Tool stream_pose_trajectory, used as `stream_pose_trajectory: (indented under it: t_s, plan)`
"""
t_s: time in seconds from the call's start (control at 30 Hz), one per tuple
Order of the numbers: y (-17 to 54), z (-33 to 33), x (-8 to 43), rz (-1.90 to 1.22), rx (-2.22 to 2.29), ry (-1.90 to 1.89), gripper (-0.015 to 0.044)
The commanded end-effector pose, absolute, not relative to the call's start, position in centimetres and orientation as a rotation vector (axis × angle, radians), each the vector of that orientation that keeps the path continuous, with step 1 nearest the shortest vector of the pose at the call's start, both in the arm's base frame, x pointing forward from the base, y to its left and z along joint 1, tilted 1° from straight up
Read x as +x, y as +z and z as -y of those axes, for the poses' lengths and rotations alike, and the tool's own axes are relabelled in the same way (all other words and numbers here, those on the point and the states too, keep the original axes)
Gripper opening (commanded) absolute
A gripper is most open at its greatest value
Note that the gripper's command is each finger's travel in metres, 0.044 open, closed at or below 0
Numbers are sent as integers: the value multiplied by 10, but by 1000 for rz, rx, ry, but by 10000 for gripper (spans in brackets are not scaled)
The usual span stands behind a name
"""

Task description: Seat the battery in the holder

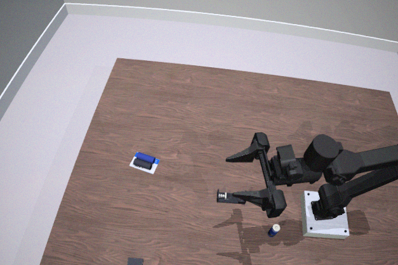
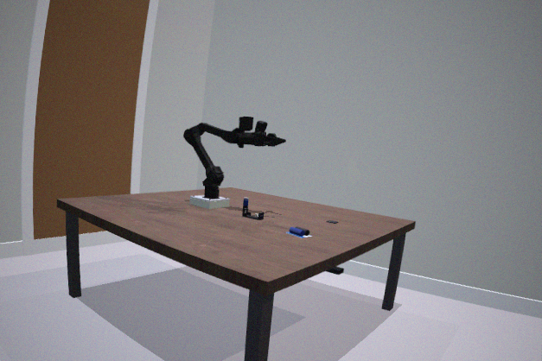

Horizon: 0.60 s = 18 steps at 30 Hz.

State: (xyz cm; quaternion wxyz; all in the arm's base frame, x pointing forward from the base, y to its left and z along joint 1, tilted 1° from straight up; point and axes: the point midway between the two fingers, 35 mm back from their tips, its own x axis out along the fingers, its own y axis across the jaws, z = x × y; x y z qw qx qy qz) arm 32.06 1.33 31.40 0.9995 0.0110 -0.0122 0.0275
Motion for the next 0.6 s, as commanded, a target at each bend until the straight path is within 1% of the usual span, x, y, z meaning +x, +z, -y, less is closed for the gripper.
stream_pose_trajectory:
  t_s: [0.0,0.1,0.2,0.33,0.47,0.57]
  plan:
    - [311,-13,322,7,16,55,374]
    - [264,-15,329,-235,-74,67,295]
    - [207,-17,320,-548,-189,114,216]
    - [148,-17,282,-960,-329,231,111]
    - [118,-16,227,-1342,-435,400,6]
    - [114,-15,201,-1501,-469,489,0]
